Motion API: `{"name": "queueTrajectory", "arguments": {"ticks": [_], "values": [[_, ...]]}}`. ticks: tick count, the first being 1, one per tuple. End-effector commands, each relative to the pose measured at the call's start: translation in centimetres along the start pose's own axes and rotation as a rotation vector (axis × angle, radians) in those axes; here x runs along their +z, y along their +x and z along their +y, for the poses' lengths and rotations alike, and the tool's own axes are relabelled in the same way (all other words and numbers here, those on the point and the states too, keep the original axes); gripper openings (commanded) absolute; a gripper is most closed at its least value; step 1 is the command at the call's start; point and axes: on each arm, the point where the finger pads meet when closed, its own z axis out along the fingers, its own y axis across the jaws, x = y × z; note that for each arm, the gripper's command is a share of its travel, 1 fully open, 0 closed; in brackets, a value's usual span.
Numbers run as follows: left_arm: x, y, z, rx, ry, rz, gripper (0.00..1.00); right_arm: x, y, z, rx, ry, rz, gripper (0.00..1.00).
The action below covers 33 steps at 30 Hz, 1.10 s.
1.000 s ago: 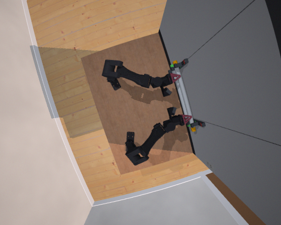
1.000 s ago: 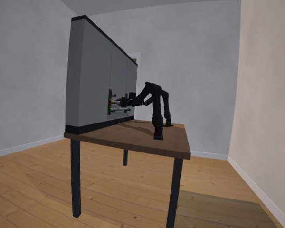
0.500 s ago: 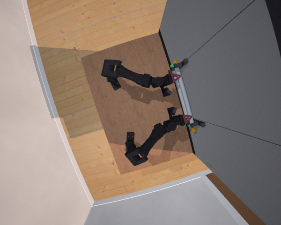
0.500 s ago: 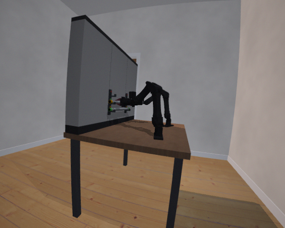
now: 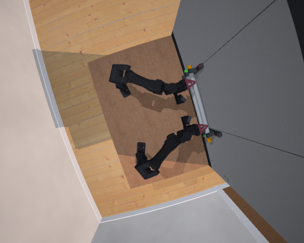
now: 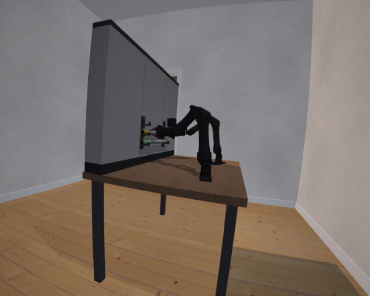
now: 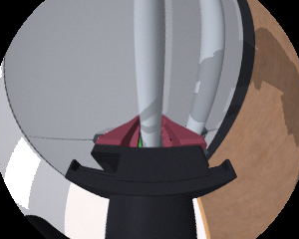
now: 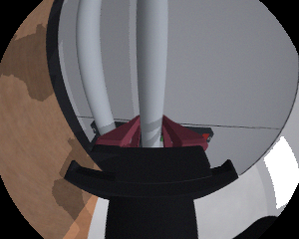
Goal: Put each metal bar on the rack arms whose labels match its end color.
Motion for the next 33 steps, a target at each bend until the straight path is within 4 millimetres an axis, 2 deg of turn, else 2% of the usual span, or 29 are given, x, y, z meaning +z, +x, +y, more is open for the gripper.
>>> {"name": "queueTrajectory", "arguments": {"ticks": [1, 33], "values": [[-0.5, 0.2, 5.2, -0.01, -0.097, 0.002, 0.0, -0.6, 0.3, -5.2, 0.011, 0.103, 0.004, 0.0], [-0.7, 0.2, 7.0, -0.01, -0.097, 0.002, 0.0, -0.8, 0.3, -7.0, 0.012, 0.103, 0.004, 0.0]]}}
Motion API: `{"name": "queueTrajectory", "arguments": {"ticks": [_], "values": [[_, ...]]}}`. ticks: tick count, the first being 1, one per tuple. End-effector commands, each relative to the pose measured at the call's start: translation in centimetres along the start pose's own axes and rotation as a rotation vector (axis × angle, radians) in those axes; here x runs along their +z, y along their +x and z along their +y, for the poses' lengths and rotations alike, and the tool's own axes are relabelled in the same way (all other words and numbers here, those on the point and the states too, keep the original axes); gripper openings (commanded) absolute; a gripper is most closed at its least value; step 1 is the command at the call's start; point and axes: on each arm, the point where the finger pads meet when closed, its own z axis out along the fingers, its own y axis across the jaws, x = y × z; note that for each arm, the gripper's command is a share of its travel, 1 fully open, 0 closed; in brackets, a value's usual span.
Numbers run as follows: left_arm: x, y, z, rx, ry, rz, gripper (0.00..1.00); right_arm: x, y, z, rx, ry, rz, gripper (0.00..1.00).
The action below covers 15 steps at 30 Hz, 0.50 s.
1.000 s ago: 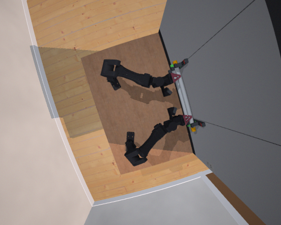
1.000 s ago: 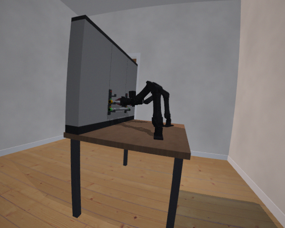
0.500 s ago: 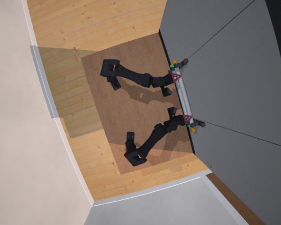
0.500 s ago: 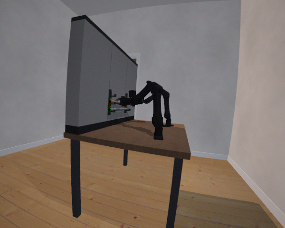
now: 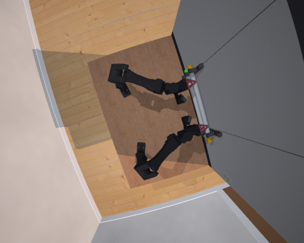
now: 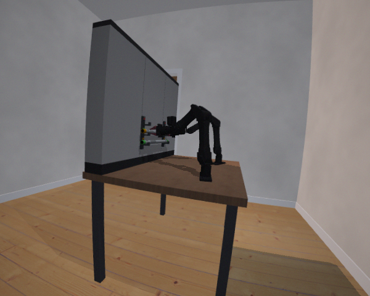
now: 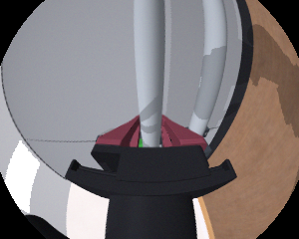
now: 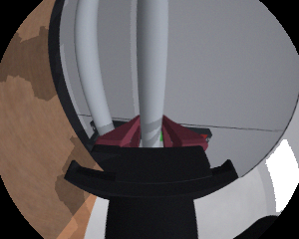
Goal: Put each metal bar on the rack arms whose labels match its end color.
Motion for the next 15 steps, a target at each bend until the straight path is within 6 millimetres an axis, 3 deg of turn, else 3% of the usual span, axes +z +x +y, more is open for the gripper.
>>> {"name": "queueTrajectory", "arguments": {"ticks": [1, 15], "values": [[-0.83, 0.28, 6.28, -0.016, -0.129, 0.002, 0.0, -0.88, 0.27, -6.42, 0.009, 0.138, 0.002, 0.0], [-0.93, 0.3, 7.07, -0.016, -0.129, 0.002, 0.0, -0.99, 0.28, -7.21, 0.009, 0.138, 0.002, 0.0]]}}
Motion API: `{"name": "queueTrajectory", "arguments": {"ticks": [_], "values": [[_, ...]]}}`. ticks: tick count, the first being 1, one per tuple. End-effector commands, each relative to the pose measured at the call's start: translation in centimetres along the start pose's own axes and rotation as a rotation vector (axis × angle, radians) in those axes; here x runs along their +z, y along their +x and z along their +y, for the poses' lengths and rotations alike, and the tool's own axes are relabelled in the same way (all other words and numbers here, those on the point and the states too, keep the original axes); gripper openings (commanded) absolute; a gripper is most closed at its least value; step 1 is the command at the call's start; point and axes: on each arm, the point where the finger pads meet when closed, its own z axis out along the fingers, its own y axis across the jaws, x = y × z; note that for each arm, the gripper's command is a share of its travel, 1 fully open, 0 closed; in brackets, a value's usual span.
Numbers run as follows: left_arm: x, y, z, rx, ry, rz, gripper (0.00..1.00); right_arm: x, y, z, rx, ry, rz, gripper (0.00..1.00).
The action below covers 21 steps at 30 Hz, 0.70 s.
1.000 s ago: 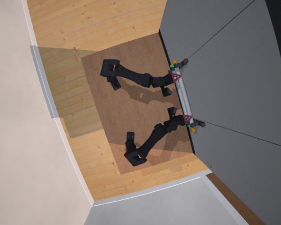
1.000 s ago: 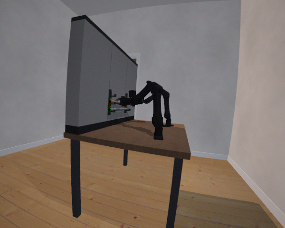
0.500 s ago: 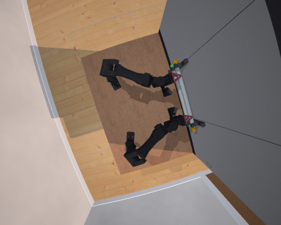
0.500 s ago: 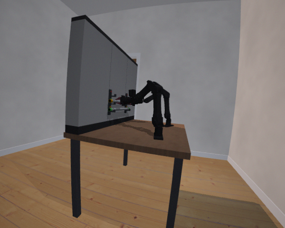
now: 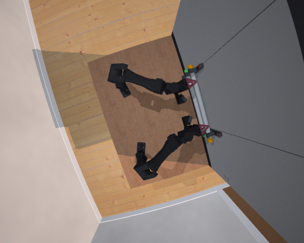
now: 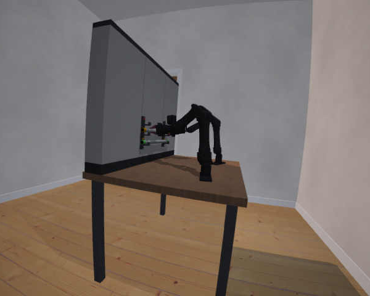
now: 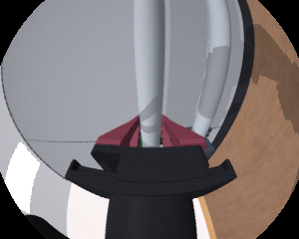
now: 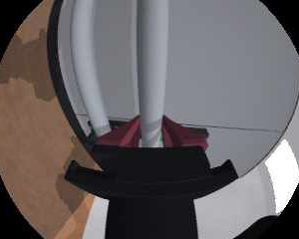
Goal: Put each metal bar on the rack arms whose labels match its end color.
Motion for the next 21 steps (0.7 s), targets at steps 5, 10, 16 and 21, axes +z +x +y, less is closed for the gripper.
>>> {"name": "queueTrajectory", "arguments": {"ticks": [5, 10, 16, 21], "values": [[-0.95, 0.31, 6.64, -0.017, -0.131, 0.002, 0.0, -1.01, 0.26, -6.78, 0.009, 0.14, 0.0, 0.0], [-0.96, 0.32, 6.7, -0.017, -0.131, 0.002, 0.0, -1.03, 0.26, -6.88, 0.009, 0.14, 0.0, 0.0], [-0.98, 0.32, 6.83, -0.017, -0.131, 0.002, 0.0, -1.05, 0.26, -7.06, 0.009, 0.14, 0.0, 0.0], [-0.99, 0.32, 6.94, -0.017, -0.131, 0.002, 0.0, -1.08, 0.26, -7.22, 0.009, 0.14, 0.0, 0.0]]}}
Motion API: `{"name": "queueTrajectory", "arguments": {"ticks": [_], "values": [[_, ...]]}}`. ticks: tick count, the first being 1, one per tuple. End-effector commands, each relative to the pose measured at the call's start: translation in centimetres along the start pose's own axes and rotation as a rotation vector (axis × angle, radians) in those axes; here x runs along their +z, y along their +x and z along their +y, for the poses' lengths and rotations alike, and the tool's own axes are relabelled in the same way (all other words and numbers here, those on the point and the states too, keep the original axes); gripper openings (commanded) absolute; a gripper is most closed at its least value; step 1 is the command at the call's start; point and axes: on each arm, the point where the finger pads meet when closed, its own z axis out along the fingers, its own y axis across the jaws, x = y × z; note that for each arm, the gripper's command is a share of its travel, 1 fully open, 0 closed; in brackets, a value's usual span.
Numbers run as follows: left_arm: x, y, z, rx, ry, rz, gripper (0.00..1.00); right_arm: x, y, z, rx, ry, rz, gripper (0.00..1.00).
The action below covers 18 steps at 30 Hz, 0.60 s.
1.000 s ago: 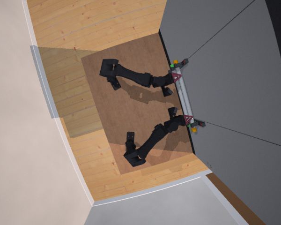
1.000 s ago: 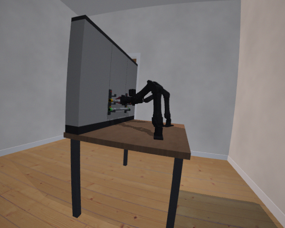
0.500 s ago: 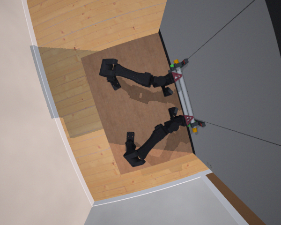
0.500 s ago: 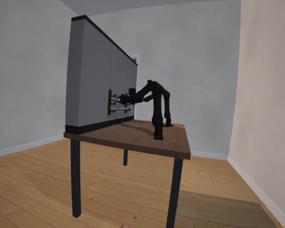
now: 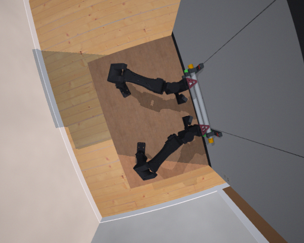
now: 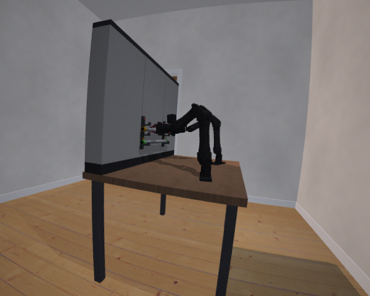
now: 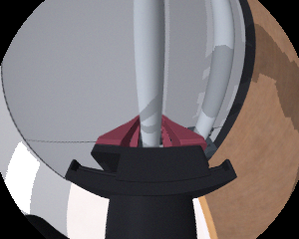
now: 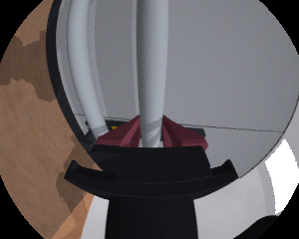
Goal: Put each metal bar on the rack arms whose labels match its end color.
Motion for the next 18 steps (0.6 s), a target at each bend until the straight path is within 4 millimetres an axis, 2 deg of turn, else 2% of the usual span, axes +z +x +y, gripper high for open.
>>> {"name": "queueTrajectory", "arguments": {"ticks": [1, 18], "values": [[-0.98, 0.32, 6.29, -0.016, -0.133, 0.001, 0.0, -1.08, 0.25, -6.53, 0.011, 0.144, -0.002, 0.0], [-1.01, 0.32, 6.51, -0.016, -0.134, 0.001, 0.0, -1.12, 0.26, -6.83, 0.011, 0.144, -0.002, 0.0]]}}
